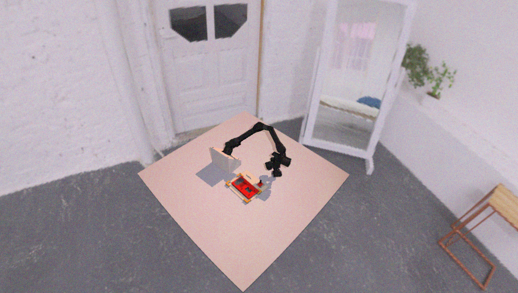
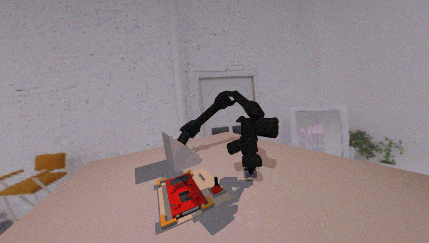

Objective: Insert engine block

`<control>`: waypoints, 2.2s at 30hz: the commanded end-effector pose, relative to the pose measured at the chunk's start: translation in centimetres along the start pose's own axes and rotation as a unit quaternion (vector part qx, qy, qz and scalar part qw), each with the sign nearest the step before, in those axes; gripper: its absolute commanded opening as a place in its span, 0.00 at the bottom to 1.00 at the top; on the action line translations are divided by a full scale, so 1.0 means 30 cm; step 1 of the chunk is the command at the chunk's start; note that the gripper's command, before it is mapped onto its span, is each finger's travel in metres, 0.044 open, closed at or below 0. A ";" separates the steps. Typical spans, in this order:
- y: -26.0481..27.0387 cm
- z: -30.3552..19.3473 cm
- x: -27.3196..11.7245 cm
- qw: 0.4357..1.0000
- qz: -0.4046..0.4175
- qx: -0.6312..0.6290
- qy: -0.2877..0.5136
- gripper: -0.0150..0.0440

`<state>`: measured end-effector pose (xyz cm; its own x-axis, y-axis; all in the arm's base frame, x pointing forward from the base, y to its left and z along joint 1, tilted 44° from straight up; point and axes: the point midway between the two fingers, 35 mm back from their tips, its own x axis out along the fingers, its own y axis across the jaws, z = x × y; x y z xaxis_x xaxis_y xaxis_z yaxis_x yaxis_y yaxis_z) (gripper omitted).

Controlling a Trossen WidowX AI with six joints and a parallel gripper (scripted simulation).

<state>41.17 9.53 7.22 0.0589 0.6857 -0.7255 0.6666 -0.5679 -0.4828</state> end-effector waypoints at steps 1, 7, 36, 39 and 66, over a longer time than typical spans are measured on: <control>0.010 -0.009 -0.054 1.000 0.006 -0.003 0.003 0.25; 0.014 -0.010 -0.118 1.000 0.007 -0.002 0.003 0.25; 0.026 0.026 -0.341 0.999 0.007 -0.038 0.005 0.25; 0.050 0.047 -0.333 0.997 0.008 -0.074 0.004 0.25; 0.241 0.260 -0.258 0.916 0.011 -0.402 -0.007 0.25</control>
<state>40.08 -2.77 6.71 0.0781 0.6698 -0.7384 0.9936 -0.1126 0.0030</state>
